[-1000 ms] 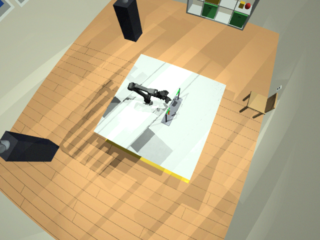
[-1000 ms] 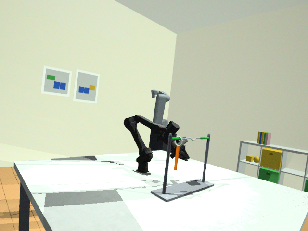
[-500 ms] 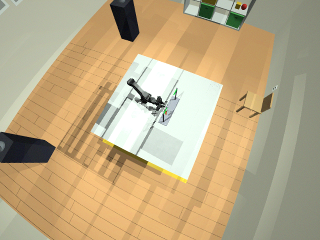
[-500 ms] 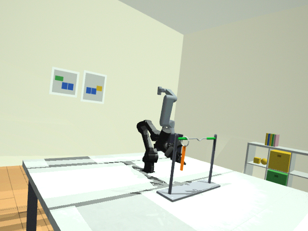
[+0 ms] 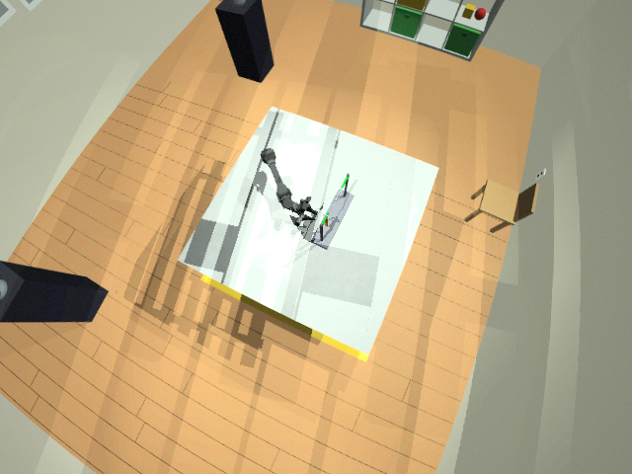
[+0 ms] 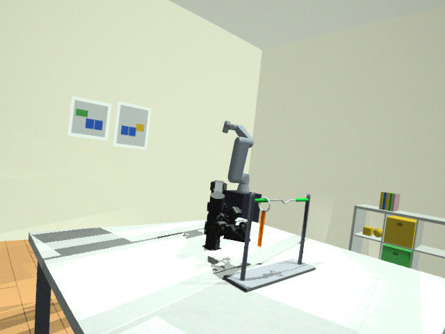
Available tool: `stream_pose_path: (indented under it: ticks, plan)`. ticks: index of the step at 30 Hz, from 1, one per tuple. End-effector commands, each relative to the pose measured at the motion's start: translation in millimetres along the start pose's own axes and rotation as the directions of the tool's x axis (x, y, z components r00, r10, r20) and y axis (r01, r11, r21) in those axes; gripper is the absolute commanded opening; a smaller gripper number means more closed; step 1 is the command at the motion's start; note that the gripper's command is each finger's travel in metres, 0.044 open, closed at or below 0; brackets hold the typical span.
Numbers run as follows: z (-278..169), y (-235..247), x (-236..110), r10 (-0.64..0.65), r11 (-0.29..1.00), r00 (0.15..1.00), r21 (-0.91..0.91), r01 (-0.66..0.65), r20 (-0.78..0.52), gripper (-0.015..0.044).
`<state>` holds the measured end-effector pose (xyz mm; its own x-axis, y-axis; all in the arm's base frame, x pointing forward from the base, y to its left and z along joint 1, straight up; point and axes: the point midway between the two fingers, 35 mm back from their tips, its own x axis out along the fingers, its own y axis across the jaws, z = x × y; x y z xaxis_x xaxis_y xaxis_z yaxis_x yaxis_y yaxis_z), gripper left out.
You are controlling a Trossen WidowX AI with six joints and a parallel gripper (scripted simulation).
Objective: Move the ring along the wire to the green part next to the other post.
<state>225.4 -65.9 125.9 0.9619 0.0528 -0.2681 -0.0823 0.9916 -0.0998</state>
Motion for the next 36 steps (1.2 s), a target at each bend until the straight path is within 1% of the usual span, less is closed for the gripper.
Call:
stream_pose_path:
  ticks: [1,4,11,24,36]
  plan:
    - [-10.9,-11.6,-10.3,-0.056,0.995,0.998,0.083,0.053,0.04,0.016]
    - [-16.7,-17.1,-16.0,-0.087,0.989,0.995,0.122,0.079,0.058,0.016]
    - [-14.5,-17.9,-14.7,-0.088,0.989,0.994,0.125,0.08,0.058,0.016]
    - [34.3,-25.3,18.1,-0.102,0.989,0.99,0.118,0.09,0.098,0.016]
    - [37.8,-27.9,26.5,-0.102,0.989,0.99,0.118,0.091,0.1,0.016]
